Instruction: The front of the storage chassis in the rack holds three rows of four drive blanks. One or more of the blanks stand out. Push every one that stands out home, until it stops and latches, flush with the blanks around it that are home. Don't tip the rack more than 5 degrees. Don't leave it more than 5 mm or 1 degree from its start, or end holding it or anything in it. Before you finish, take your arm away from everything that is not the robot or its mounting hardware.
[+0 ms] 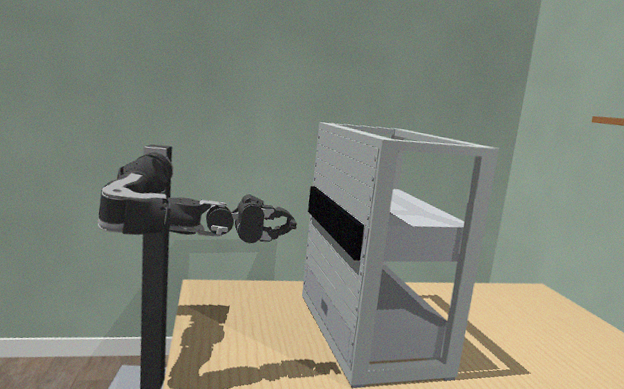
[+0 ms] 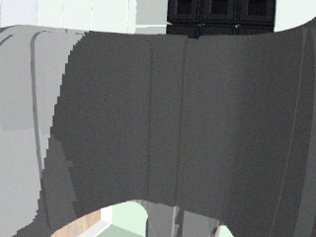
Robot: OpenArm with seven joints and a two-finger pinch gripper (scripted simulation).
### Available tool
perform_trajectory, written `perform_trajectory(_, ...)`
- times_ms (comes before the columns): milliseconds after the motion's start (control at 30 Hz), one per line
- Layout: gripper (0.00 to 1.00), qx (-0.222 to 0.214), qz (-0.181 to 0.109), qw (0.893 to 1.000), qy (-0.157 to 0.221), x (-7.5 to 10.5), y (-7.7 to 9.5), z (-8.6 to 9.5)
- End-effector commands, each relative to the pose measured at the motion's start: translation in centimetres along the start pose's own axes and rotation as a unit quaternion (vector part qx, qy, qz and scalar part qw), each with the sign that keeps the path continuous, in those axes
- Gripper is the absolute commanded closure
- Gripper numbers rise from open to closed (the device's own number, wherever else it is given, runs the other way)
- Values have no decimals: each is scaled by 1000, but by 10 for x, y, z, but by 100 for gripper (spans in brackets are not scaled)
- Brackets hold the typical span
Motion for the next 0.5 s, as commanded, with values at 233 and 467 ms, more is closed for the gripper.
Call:
perform_trajectory(233,100,-8,-3,1000,10,21,0,0)
perform_trajectory(467,100,-7,-4,1000,10,51,0,-1)
Point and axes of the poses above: the point where the finger pads meet when closed, its own x axis back along the fingers, its own z axis across the jaws, y = z × x, the point moved 10 cm from there along x, back along the fingers, and after that the axes turned 9 degrees about x, right-handed, at the moved point
